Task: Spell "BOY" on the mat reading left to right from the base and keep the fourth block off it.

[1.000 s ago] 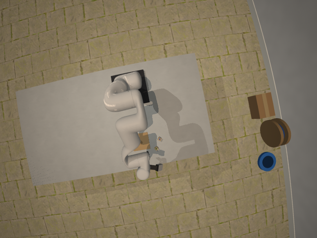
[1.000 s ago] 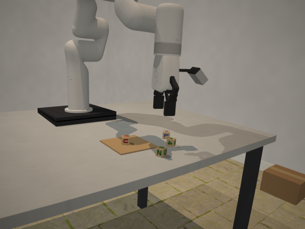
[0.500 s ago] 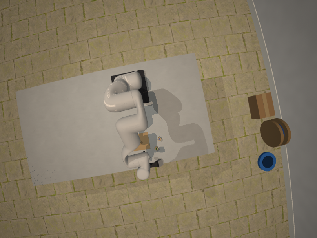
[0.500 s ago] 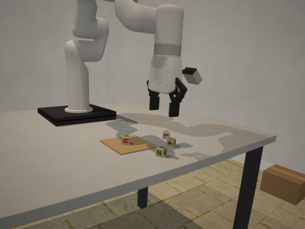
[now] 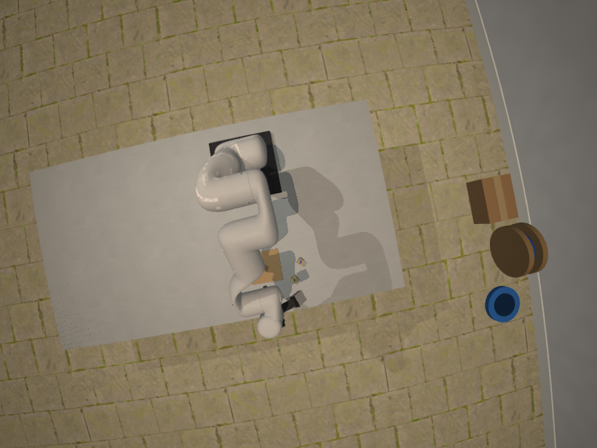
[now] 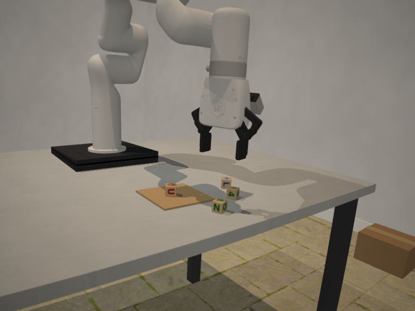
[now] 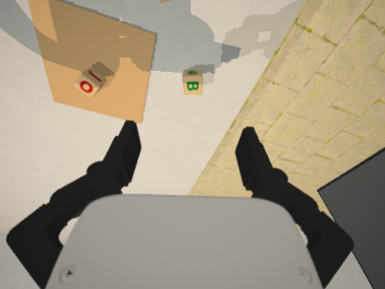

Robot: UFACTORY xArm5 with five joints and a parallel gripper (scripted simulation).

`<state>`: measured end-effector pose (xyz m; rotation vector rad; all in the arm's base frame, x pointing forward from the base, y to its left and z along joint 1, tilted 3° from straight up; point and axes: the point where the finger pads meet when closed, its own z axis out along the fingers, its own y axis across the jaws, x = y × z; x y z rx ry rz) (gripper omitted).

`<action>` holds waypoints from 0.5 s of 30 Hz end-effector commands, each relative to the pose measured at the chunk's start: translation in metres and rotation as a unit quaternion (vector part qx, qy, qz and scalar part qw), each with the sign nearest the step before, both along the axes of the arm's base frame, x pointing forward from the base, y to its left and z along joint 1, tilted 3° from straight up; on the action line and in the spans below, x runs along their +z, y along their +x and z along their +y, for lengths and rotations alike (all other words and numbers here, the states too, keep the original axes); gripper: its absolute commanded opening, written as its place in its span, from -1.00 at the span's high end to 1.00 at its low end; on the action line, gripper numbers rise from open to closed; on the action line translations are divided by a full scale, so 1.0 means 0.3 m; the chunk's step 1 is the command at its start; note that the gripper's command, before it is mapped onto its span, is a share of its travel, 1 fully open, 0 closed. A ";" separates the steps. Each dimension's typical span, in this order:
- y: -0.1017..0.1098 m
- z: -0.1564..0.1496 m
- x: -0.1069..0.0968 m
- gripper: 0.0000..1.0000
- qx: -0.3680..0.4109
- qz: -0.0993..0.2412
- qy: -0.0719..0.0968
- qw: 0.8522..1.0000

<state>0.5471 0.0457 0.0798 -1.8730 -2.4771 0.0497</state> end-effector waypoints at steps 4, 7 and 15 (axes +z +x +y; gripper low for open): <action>0.005 0.000 -0.001 -1.00 0.101 -0.002 0.005 0.995; 0.005 0.000 -0.003 -1.00 0.132 -0.002 0.006 0.991; 0.005 0.000 -0.008 -1.00 0.211 -0.001 0.010 0.977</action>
